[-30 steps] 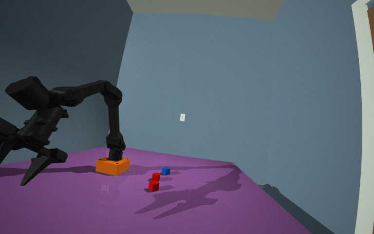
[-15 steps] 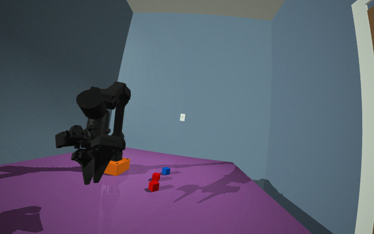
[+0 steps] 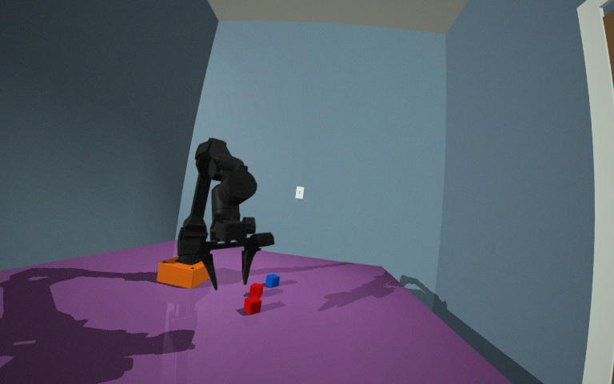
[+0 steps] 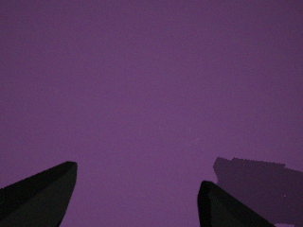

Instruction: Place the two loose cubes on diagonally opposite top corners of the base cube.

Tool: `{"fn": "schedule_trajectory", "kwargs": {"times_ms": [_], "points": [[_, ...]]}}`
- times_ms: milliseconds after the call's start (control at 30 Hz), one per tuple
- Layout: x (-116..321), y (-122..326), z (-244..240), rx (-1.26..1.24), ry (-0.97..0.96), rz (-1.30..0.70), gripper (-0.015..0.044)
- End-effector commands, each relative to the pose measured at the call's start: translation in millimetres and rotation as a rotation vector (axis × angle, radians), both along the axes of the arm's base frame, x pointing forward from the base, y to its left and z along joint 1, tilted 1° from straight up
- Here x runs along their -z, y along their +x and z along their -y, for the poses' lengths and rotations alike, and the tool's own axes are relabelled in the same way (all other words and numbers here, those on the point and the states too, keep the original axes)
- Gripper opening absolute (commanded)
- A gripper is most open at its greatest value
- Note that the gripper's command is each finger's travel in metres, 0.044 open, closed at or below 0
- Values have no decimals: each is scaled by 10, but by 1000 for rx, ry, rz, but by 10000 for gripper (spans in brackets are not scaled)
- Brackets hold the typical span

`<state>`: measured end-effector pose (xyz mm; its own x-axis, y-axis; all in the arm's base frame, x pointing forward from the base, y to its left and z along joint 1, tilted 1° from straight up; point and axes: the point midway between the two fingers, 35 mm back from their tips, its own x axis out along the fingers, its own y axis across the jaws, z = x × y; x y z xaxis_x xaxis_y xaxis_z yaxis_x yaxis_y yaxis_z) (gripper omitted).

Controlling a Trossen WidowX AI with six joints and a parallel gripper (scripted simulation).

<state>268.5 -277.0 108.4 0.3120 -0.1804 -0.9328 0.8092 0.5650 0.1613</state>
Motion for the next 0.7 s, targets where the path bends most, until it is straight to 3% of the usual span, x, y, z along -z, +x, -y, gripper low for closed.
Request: {"fn": "schedule_trajectory", "kwargs": {"times_ms": [0, 667], "points": [[-19, 141, -432, -370, -69, -89, 265], [-9, 146, -2042, -1892, -305, -323, 265]]}}
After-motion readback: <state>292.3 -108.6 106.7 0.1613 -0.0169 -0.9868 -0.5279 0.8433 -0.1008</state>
